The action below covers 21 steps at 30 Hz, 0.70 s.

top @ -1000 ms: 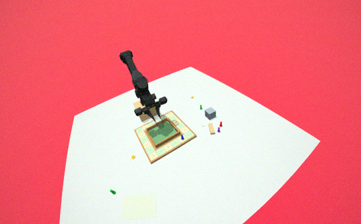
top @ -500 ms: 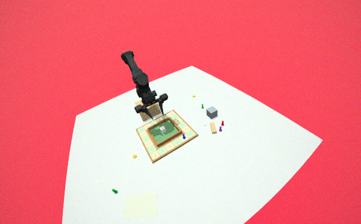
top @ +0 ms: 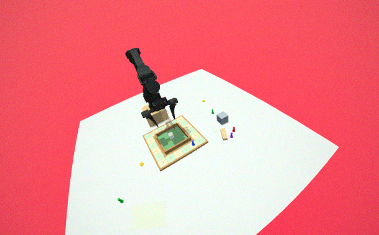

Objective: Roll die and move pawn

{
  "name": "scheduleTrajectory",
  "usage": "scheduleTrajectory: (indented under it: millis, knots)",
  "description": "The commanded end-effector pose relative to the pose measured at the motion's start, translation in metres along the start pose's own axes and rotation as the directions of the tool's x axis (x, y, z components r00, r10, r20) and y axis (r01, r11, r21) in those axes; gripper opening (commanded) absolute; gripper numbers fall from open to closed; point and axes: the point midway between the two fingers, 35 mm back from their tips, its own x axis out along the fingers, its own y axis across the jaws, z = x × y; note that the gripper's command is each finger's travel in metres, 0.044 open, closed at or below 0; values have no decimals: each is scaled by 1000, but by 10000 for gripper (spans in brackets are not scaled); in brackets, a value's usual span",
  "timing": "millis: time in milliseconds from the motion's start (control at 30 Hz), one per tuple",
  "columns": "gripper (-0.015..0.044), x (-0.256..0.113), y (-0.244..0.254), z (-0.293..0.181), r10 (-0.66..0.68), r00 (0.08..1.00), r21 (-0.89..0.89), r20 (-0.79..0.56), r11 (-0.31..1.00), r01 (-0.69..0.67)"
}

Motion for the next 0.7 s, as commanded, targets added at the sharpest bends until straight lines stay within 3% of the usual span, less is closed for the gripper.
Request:
scheduleTrajectory:
  millis: [0,200,333,467,633,667]
  knots:
    - [440,11,1,0,2,980,-4,-201,1000,-3]
    - [440,26,1,-2,1,904,-4,-427,1000,-3]
    - [440,23,0,-1,-1,930,-2,-366,1000,0]
    - [335,31,9,9,16,927,69,-375,998,11]
    - [204,58,37,45,34,913,305,-407,947,101]
    - [200,64,43,52,34,910,353,-414,927,126]
